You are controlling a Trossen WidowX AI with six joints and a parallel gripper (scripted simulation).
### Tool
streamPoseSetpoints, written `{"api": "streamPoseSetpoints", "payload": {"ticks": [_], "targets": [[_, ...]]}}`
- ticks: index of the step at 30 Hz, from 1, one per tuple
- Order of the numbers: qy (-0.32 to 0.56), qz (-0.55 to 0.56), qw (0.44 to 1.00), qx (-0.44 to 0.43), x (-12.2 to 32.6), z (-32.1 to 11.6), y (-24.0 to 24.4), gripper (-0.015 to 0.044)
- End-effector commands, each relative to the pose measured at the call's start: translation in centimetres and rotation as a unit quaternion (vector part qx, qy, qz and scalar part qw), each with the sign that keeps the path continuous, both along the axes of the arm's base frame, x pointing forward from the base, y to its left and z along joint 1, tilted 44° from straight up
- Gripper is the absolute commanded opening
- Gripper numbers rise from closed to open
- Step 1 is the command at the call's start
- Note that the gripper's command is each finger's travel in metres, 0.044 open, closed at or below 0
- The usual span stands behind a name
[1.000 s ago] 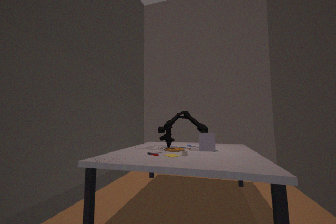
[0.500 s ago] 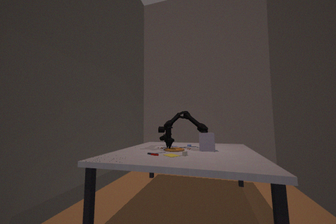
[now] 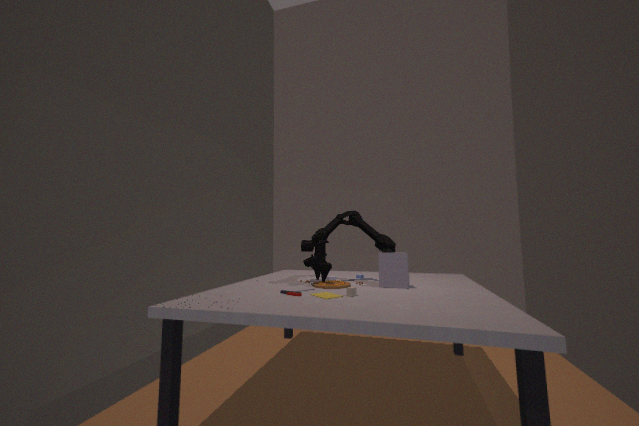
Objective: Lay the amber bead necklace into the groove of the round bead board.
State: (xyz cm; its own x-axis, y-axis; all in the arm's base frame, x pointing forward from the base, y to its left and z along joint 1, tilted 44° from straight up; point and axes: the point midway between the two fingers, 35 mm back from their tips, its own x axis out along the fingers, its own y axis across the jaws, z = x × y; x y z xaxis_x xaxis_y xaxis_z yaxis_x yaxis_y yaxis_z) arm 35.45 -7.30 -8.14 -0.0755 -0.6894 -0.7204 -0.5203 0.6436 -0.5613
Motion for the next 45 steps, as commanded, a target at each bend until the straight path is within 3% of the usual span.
{"api": "streamPoseSetpoints", "payload": {"ticks": [1, 6, 18, 24, 45], "targets": [[-0.001, -0.002, 1.000, -0.001, 0.0, 0.1, 0.0, 0.0440], [-0.001, -0.002, 1.000, -0.001, 0.0, 0.1, 0.0, 0.0440], [-0.165, -0.174, 0.971, -0.019, -7.1, 4.0, 0.5, 0.0125], [-0.223, -0.236, 0.945, -0.026, -10.1, 5.1, 0.5, 0.0120], [-0.227, -0.236, 0.944, -0.024, -9.9, 3.9, -0.6, 0.0120]]}}
